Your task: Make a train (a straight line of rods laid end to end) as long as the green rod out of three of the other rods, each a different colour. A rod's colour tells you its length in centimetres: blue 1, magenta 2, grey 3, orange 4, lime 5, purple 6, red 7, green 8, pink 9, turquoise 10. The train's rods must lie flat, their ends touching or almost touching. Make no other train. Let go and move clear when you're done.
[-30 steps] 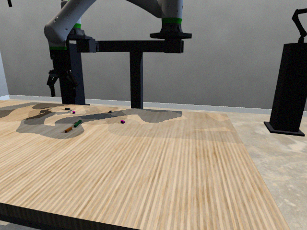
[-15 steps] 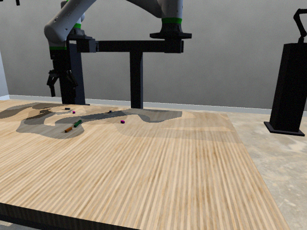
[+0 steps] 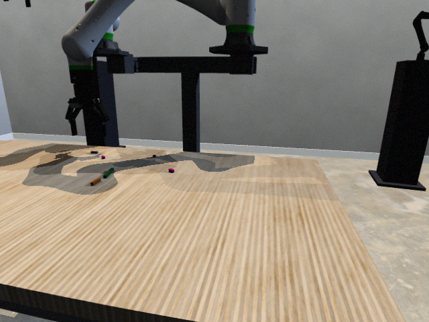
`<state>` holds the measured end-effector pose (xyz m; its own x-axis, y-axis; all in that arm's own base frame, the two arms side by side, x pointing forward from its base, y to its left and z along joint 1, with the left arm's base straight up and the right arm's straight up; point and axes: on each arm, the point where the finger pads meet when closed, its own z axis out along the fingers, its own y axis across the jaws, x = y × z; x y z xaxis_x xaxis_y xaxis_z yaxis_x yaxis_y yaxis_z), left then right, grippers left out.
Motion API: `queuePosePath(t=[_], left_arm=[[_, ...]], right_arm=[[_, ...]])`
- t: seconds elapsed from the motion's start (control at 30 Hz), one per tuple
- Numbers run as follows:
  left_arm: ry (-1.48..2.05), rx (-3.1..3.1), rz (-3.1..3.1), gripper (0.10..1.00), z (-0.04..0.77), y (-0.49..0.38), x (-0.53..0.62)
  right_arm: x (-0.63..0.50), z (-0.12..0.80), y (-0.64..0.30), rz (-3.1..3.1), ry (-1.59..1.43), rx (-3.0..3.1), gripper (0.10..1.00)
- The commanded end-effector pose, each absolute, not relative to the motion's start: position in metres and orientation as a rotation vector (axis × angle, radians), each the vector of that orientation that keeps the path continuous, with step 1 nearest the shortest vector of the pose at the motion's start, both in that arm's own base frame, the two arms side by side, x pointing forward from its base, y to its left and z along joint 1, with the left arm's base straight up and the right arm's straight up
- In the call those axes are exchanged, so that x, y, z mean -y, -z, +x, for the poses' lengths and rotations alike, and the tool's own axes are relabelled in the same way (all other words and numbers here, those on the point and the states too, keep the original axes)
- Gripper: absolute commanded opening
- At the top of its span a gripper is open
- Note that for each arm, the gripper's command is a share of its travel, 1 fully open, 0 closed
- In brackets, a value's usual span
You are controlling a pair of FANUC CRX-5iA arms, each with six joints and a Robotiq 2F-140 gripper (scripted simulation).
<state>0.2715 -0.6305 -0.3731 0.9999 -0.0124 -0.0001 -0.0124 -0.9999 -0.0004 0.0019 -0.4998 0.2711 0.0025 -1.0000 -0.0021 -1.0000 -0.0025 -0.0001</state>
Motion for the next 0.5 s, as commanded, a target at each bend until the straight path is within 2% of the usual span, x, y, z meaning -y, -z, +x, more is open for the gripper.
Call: queuePosePath(t=[0.0,0.47], left_arm=[[0.001,-0.020,-3.143,1.000,0.272,0.372,0.632],[0.002,-0.617,-3.082,1.000,0.284,0.372,0.613]], right_arm=[[0.500,0.001,-0.272,-2.225,0.000,-2.218,1.000],[0.500,0.001,-0.272,-2.225,0.000,-2.218,1.000]])
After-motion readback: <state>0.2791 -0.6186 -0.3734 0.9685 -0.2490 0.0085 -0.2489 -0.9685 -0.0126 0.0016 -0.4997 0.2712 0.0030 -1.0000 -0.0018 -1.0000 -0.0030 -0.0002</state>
